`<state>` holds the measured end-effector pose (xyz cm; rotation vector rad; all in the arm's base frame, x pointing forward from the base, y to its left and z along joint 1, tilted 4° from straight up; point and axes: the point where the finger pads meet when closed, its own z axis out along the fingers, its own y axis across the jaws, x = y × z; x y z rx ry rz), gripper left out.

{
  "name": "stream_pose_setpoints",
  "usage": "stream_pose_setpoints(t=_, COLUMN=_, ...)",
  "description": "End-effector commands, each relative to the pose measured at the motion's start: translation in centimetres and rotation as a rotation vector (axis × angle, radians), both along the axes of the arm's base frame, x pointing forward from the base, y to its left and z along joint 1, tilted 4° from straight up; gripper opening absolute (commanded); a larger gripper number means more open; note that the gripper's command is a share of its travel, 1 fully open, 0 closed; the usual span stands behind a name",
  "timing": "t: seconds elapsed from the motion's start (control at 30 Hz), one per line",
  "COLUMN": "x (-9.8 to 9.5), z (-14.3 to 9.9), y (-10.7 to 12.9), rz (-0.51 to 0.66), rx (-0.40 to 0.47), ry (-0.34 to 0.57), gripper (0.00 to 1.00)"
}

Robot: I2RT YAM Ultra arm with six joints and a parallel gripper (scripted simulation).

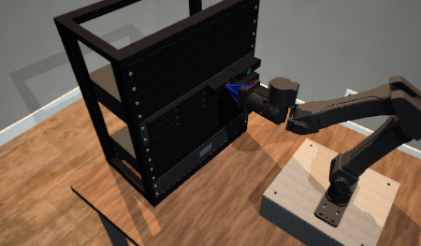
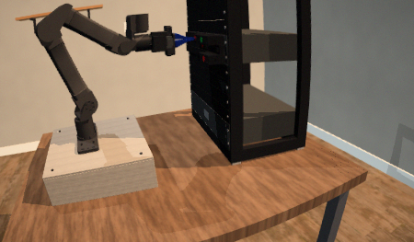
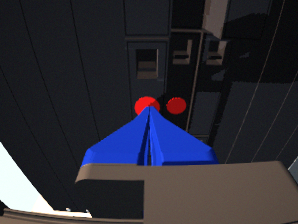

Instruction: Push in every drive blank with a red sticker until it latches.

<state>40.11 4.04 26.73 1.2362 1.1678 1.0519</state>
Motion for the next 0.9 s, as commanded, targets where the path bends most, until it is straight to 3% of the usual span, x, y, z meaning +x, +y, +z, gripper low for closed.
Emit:
stream_pose_setpoints(t=0.0, x=1.28, z=1.40, y=-0.32, rz=-0.003, rx=0.000, ry=-0.028, gripper=0.00)
stream_pose_setpoints(t=0.87, x=2.27, z=1.58, y=-0.58, rz=-0.004, rx=-0.001, ry=-0.028, gripper=0.00)
